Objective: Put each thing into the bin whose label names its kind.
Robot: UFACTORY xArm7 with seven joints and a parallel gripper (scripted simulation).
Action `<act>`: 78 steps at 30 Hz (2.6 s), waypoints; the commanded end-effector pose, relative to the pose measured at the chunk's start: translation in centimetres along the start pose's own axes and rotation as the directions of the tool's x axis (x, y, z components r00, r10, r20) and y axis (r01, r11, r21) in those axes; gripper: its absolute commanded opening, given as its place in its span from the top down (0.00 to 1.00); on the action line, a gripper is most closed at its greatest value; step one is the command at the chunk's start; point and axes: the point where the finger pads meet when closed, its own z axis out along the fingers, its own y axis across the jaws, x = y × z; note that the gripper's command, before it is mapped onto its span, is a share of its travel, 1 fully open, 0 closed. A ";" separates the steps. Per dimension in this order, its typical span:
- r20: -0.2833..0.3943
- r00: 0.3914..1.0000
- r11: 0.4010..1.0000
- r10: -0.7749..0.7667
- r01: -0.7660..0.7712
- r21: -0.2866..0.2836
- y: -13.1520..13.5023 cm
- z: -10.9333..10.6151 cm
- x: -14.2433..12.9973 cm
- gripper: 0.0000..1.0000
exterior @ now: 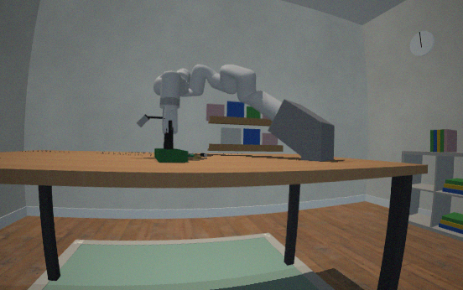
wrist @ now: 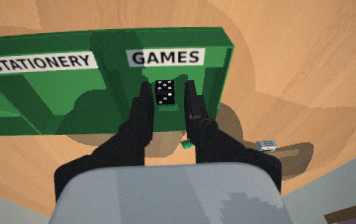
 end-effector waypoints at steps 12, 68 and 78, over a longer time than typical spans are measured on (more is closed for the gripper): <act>-0.004 1.000 1.000 0.000 0.000 0.002 -0.1 -1.1 0.1 0.70; 0.001 0.418 0.418 0.908 -0.908 -0.018 14.6 -5.7 -11.8 0.71; 0.005 0.068 0.068 0.998 -0.998 -0.003 14.6 -5.7 -11.8 0.71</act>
